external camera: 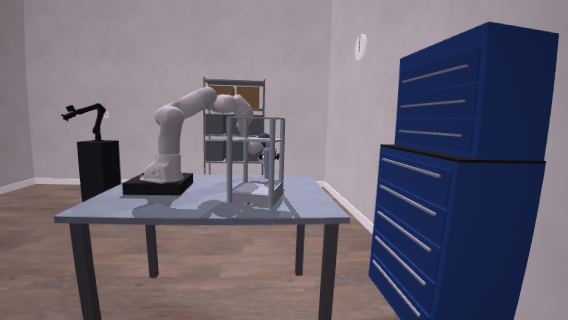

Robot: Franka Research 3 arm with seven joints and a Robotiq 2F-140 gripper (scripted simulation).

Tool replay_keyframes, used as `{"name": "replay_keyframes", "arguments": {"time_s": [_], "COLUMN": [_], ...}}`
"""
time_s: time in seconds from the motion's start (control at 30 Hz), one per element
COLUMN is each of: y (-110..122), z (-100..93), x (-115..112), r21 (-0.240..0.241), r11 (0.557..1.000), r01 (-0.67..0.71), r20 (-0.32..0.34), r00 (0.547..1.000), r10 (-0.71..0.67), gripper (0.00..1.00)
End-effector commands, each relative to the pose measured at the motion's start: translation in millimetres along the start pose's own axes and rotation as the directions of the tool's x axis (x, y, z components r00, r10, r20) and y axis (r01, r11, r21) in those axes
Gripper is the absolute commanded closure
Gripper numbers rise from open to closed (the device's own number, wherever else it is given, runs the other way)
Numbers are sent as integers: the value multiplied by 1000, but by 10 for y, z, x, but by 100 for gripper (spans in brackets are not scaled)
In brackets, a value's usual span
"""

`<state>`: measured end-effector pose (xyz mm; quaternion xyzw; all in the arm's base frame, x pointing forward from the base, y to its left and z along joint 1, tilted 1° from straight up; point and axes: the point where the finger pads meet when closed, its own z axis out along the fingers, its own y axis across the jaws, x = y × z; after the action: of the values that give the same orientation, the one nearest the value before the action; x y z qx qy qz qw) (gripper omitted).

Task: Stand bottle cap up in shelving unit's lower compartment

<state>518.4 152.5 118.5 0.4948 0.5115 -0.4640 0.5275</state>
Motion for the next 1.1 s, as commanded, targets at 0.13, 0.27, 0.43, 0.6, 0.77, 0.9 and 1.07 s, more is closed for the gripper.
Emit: {"name": "replay_keyframes", "arguments": {"time_s": [0.13, 0.27, 0.43, 0.6, 0.77, 0.9, 1.07], "y": [-43, -33, -46, -52, -52, -53, -56], "z": [28, 28, 28, 28, 28, 33, 50], "x": [-76, -79, -76, -75, -75, -75, -75], "r21": [49, 112, 192, 206, 206, 206, 206], "r11": [998, 993, 981, 978, 978, 978, 978], "r01": [31, 28, 27, 27, 27, 27, 27], "r20": [23, 25, 23, 22, 22, 22, 22], "r00": [999, 999, 999, 999, 999, 999, 999], "r10": [-32, -31, -32, -33, -33, -33, -33], "gripper": [100, 100, 100, 100, 100, 100, 100]}}
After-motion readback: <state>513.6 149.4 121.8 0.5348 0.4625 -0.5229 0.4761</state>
